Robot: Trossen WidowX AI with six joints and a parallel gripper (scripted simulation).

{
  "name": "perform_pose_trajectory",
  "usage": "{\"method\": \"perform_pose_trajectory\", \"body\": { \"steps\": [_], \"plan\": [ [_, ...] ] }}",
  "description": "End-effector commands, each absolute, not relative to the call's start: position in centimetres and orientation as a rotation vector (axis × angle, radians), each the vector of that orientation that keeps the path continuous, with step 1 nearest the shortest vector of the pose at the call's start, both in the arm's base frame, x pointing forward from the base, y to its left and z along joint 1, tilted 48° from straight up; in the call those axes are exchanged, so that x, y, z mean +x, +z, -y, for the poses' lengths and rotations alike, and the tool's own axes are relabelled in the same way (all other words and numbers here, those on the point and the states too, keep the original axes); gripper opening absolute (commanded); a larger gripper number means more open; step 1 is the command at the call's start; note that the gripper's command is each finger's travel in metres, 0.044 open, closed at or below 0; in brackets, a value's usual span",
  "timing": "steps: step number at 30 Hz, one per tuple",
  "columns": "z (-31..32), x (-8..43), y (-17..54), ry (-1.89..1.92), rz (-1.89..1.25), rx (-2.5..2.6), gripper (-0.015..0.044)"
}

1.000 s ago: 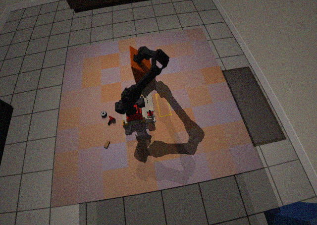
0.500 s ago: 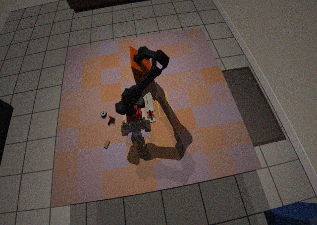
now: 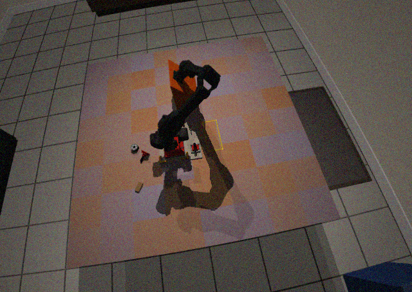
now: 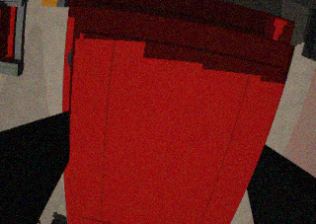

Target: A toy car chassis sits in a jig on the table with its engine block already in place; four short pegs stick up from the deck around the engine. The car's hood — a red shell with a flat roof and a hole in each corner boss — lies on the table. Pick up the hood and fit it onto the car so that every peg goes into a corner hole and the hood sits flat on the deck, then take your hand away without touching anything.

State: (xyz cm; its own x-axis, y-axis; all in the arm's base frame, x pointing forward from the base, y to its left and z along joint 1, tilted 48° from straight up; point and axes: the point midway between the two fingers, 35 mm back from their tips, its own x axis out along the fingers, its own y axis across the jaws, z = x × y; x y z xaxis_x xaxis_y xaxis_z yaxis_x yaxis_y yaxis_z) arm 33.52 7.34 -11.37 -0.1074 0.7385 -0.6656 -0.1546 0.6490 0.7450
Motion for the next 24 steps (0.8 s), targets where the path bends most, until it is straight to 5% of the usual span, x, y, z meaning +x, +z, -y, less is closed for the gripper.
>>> {"method": "perform_pose_trajectory", "body": {
  "steps": [1, 24],
  "plan": [
    [-7.52, 33.46, -11.45, 0.815, -1.500, 0.514, 0.0000],
    [-6.96, 33.56, -10.98, 0.813, -1.499, 0.513, 0.0000]
  ]
}}
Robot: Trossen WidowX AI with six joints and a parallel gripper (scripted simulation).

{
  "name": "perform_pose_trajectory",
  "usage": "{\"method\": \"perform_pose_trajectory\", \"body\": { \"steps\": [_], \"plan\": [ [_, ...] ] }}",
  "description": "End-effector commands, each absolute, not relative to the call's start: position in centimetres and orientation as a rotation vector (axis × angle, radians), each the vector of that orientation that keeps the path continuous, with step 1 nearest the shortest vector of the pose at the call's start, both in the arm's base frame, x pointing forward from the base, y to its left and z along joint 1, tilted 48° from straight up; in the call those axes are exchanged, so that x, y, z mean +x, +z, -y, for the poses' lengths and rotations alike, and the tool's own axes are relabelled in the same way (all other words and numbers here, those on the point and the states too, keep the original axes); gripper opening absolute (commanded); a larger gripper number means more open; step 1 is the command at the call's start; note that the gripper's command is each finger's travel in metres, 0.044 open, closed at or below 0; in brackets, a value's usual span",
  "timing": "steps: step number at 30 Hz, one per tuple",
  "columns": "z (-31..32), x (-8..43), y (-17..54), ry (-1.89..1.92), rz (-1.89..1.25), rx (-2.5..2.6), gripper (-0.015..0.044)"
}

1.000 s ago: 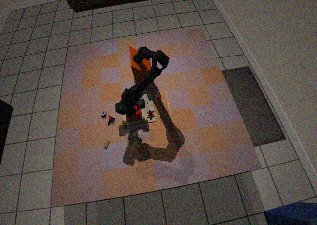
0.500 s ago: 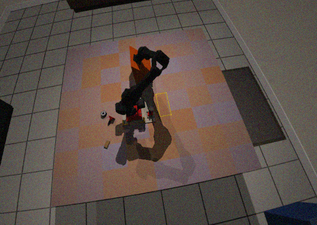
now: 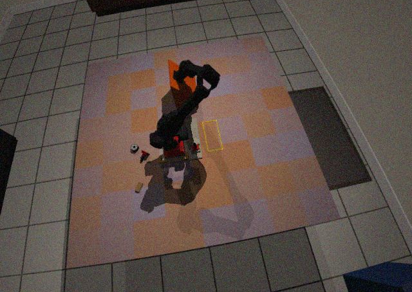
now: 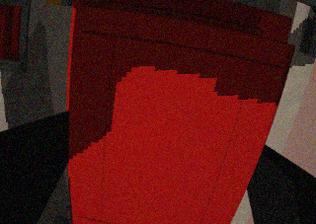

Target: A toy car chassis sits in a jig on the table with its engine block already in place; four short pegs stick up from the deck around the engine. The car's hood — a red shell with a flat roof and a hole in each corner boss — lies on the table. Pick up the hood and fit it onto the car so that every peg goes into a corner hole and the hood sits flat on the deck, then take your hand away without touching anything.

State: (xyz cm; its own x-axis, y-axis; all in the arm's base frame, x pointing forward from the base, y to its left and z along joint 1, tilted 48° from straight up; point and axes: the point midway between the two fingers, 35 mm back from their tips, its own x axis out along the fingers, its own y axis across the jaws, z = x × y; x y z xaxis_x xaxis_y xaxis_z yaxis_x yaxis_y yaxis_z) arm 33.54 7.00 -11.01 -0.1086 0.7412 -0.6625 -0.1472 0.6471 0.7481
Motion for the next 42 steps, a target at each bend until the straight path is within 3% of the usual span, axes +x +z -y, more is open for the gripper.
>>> {"method": "perform_pose_trajectory", "body": {
  "steps": [1, 42],
  "plan": [
    [-6.97, 33.55, -10.98, 0.813, -1.499, 0.513, 0.0000],
    [-7.70, 33.32, -11.62, 0.808, -1.495, 0.518, 0.0000]
  ]
}}
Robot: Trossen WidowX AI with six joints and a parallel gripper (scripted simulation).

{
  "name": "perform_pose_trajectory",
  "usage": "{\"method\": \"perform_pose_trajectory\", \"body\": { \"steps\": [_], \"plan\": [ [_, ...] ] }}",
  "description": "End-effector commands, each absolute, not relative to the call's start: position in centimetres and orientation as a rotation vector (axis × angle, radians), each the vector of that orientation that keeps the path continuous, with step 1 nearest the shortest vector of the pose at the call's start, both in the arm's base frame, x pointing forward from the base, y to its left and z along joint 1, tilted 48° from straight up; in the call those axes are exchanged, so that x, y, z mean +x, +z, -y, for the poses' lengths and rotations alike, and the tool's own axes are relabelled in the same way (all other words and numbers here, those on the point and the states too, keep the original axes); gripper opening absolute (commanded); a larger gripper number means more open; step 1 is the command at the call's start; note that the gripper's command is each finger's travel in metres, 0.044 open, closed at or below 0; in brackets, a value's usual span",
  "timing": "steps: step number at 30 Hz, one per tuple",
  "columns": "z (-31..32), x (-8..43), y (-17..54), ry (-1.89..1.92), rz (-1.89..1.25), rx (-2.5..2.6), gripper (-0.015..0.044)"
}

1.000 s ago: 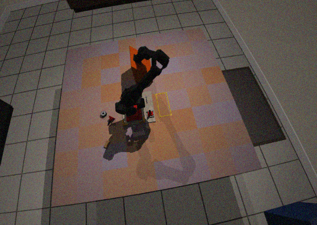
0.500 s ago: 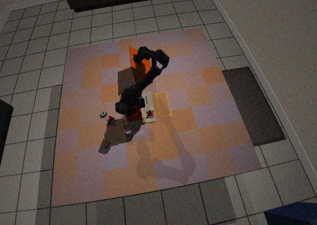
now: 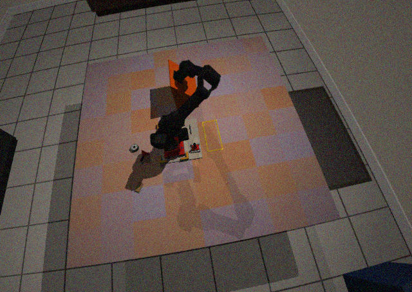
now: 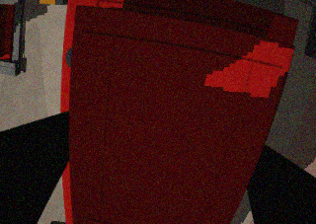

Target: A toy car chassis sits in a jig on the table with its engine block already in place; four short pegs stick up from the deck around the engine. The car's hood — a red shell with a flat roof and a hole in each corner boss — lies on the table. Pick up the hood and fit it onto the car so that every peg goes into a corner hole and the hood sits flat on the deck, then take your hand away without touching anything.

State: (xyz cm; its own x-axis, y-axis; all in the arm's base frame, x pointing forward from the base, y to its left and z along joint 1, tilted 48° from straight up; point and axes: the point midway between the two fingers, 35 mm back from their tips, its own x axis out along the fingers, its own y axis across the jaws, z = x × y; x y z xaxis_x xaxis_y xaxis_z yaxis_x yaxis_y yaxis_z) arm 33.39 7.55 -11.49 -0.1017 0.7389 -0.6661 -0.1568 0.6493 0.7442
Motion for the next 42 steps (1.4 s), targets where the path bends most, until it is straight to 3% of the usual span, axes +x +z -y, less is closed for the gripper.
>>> {"method": "perform_pose_trajectory", "body": {
  "steps": [1, 22, 38, 42],
  "plan": [
    [-7.73, 33.31, -11.65, 0.808, -1.495, 0.518, 0.0000],
    [-8.07, 33.30, -11.94, 0.811, -1.492, 0.511, 0.0000],
    [-8.11, 33.29, -11.99, 0.811, -1.492, 0.511, 0.0420],
    [-8.11, 33.29, -11.99, 0.811, -1.492, 0.511, 0.0440]
  ]
}}
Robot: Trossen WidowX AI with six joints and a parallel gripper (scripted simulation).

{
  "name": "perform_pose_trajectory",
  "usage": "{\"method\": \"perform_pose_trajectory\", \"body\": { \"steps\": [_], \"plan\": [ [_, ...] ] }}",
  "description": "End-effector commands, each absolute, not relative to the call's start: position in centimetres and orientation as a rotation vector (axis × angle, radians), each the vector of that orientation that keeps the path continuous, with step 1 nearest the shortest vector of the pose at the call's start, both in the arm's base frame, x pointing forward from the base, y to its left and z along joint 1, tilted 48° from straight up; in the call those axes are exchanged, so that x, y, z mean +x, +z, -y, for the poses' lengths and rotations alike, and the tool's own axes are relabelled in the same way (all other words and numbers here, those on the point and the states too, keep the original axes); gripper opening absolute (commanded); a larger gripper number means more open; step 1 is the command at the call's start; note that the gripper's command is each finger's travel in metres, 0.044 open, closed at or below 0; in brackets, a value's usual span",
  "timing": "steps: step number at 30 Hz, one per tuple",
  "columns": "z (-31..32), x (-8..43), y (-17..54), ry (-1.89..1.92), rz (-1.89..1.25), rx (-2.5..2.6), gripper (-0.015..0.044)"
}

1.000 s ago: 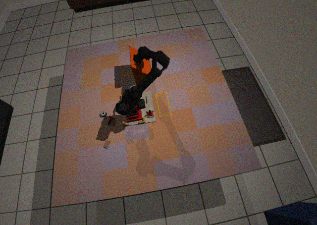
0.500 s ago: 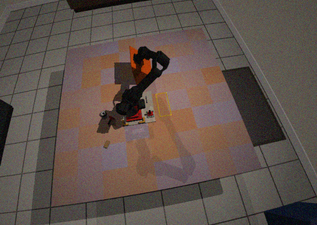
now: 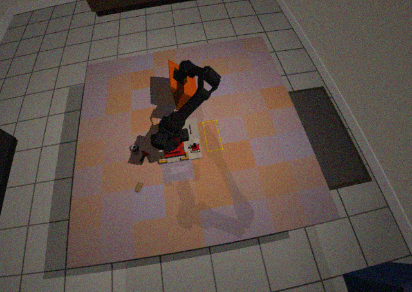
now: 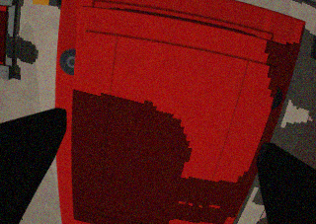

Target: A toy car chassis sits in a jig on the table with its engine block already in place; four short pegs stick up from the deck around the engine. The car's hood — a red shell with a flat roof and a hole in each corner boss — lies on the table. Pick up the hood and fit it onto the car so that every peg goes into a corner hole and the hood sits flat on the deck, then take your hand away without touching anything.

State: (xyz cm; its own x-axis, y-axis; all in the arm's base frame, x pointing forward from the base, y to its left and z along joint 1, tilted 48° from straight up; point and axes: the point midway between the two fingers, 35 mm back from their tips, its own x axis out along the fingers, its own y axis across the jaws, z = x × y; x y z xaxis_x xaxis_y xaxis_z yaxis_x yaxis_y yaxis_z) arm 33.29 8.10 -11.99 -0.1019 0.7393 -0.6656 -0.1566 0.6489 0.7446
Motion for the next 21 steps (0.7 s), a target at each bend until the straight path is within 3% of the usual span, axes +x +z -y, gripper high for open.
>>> {"method": "perform_pose_trajectory", "body": {
  "steps": [1, 10, 21],
  "plan": [
    [-8.0, 33.3, -11.9, 0.811, -1.493, 0.510, 0.0440],
    [-3.0, 34.2, -7.4, 0.812, -1.505, 0.502, 0.0440],
    [-2.9, 34.2, -7.3, 0.812, -1.505, 0.502, 0.0440]
  ]
}}
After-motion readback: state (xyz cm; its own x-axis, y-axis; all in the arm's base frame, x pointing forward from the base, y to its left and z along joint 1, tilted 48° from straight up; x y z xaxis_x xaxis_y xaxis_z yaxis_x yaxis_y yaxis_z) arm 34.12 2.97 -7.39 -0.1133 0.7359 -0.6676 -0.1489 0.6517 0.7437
